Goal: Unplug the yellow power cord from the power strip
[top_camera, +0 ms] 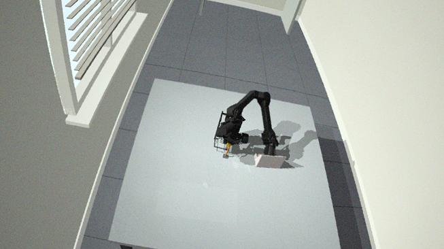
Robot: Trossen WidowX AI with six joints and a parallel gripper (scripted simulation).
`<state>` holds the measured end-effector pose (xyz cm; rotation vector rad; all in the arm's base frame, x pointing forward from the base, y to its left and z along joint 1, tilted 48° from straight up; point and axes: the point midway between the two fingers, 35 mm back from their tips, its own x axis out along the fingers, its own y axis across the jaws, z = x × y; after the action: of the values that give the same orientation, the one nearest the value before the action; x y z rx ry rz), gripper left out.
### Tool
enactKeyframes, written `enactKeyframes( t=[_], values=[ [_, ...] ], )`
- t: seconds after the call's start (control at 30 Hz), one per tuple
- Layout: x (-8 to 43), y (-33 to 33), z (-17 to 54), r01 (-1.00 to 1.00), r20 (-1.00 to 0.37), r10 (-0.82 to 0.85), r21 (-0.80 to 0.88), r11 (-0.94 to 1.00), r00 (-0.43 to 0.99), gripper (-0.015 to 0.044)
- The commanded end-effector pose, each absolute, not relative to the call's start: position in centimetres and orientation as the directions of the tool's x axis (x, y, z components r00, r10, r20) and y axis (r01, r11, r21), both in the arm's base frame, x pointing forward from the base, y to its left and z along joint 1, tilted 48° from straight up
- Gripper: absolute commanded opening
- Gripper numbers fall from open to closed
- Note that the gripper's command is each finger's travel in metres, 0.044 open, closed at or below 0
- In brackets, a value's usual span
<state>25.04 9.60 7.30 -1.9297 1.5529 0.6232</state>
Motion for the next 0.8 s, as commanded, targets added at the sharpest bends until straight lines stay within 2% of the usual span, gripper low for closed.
enactKeyframes(
  t=[0.0,0.77],
  values=[
    [25.0,9.0,7.9,-0.976,-0.671,-0.709,-0.147,-0.158,0.216,0.016],
    [25.2,7.2,8.1,-0.976,-0.67,-0.71,-0.147,-0.159,0.216,0.016]
  ],
)
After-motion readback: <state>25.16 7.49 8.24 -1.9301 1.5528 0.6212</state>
